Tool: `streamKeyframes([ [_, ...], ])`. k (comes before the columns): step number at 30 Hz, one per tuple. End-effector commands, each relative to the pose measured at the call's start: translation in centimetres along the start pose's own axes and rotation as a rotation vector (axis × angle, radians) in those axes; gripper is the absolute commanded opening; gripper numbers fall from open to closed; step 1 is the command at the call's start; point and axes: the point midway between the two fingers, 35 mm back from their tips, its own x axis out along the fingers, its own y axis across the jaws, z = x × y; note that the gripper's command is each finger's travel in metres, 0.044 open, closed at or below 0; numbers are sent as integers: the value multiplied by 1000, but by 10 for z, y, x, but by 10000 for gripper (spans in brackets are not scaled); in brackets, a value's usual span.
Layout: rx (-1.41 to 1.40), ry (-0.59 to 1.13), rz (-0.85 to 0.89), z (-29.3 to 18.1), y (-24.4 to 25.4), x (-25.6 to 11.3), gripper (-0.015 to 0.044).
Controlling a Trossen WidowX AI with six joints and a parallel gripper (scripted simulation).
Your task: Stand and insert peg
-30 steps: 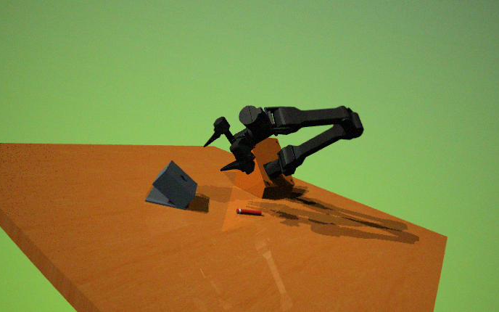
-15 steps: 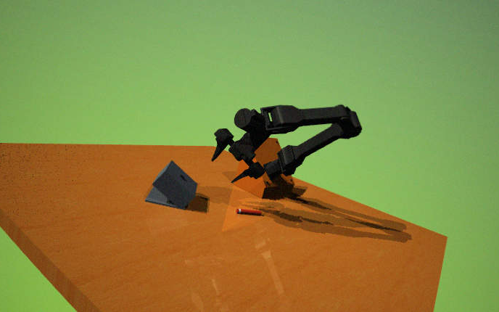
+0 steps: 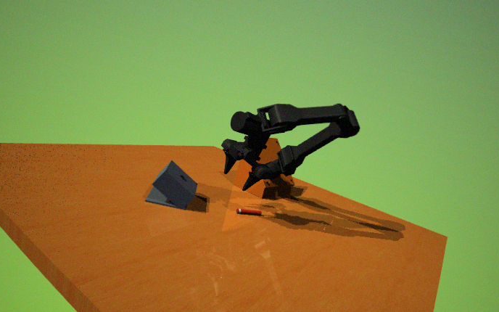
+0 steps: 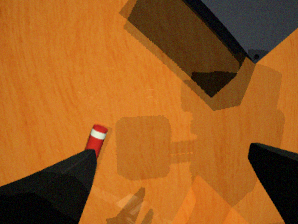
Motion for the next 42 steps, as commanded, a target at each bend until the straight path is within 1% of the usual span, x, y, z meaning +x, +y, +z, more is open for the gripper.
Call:
streamKeyframes([
  [1, 93, 23, 52, 0, 9, -1, 440],
  [13, 428, 138, 209, -8, 38, -6, 440],
  [18, 433, 140, 211, -8, 39, -5, 440],
  [42, 432, 138, 208, -8, 47, 33, 440],
])
